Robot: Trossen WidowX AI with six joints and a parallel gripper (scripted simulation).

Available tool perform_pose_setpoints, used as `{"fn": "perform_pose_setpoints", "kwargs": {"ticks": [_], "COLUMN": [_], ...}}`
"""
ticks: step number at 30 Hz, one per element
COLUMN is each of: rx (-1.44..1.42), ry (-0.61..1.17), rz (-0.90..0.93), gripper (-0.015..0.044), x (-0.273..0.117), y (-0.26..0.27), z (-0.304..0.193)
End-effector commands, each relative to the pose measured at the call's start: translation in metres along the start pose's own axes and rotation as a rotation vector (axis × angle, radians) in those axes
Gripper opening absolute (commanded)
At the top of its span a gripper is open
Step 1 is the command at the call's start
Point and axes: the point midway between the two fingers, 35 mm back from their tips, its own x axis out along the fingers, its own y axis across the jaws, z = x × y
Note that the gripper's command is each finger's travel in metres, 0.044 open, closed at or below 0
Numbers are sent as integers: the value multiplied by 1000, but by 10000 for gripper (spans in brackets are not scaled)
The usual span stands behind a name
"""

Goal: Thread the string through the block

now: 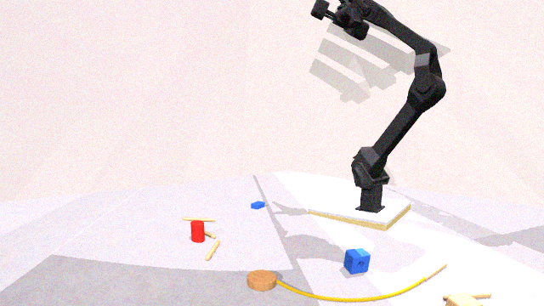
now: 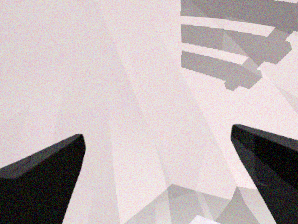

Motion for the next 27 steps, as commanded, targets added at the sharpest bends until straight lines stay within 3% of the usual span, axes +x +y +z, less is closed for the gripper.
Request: {"fn": "perform_pose_setpoints", "kwargs": {"ticks": [1, 7, 13, 27], "rx": [-181, -433, -694, -1277], "ry": [188, 375, 486, 454], "rz": [175, 463, 780, 1601], "gripper": [440, 440, 440, 440], "x": [19, 8, -36, -220], "y": [44, 109, 167, 231], "z": [-59, -135, -204, -320]}}
